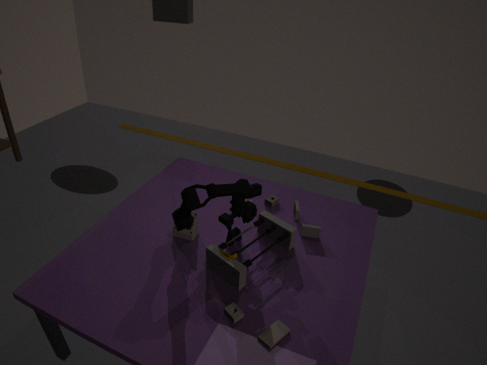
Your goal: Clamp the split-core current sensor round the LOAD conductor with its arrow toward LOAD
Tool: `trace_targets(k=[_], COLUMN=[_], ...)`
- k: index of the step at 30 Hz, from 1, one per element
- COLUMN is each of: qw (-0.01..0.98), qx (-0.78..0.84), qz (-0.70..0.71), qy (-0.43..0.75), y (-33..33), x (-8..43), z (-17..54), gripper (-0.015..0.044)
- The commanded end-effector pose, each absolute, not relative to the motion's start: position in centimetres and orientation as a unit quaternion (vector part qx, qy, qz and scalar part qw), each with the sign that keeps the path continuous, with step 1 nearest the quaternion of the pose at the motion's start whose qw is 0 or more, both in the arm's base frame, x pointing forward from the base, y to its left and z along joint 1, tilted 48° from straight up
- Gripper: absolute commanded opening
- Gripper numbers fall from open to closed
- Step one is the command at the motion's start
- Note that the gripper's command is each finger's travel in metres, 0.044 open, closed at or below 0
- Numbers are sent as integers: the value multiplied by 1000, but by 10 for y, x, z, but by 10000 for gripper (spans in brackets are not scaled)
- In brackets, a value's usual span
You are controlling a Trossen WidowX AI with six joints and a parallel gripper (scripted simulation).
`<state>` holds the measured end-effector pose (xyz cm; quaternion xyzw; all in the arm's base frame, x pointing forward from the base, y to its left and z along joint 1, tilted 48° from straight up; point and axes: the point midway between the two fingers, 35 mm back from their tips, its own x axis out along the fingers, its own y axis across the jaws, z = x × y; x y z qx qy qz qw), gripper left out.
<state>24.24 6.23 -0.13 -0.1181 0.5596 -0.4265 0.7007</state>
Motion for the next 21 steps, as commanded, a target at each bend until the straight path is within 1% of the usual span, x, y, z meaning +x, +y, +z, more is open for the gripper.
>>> trace_targets(k=[1,14,21], qw=[700,700,700], qx=[-122,-122,-119], qz=[-427,-427,-428], qy=[560,559,559], y=[55,42,46], x=[241,240,241], z=[-7,-17,-15], gripper=[440,440,393])
